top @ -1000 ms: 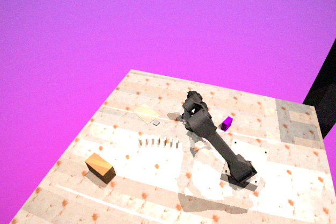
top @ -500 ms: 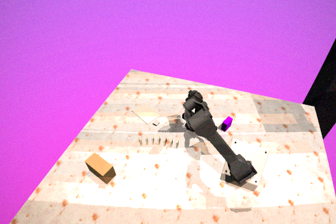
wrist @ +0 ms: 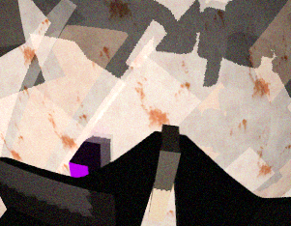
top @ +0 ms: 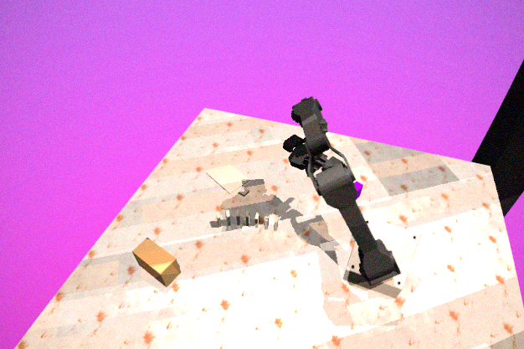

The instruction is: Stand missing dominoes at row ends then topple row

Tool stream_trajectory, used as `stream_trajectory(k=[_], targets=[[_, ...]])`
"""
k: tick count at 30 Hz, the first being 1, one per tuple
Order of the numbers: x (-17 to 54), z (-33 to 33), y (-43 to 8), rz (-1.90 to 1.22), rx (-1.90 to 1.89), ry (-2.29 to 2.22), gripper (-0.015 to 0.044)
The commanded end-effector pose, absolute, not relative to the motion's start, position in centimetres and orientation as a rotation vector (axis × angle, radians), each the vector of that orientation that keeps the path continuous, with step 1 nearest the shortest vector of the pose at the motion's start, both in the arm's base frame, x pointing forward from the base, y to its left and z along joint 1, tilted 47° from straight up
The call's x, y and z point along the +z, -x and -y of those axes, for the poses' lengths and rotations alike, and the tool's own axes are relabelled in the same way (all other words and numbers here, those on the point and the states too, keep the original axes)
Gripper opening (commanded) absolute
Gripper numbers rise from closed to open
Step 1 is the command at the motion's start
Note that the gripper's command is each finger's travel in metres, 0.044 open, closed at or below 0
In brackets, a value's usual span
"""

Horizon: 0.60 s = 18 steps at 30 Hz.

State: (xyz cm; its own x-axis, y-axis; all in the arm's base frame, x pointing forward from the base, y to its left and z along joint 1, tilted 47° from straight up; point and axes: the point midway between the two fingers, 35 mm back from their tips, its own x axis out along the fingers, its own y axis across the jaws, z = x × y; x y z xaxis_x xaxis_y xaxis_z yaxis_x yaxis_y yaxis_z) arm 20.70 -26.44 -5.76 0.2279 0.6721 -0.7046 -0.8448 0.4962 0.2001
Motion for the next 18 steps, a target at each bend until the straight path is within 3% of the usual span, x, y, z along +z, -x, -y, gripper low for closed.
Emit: stream_trajectory(k=[1,18], targets=[[-5.3,26.7,-20.6,-0.840,1.065,0.232,0.0024],[-6.4,27.0,-17.5,-1.445,0.115,-1.138,0.0024]])
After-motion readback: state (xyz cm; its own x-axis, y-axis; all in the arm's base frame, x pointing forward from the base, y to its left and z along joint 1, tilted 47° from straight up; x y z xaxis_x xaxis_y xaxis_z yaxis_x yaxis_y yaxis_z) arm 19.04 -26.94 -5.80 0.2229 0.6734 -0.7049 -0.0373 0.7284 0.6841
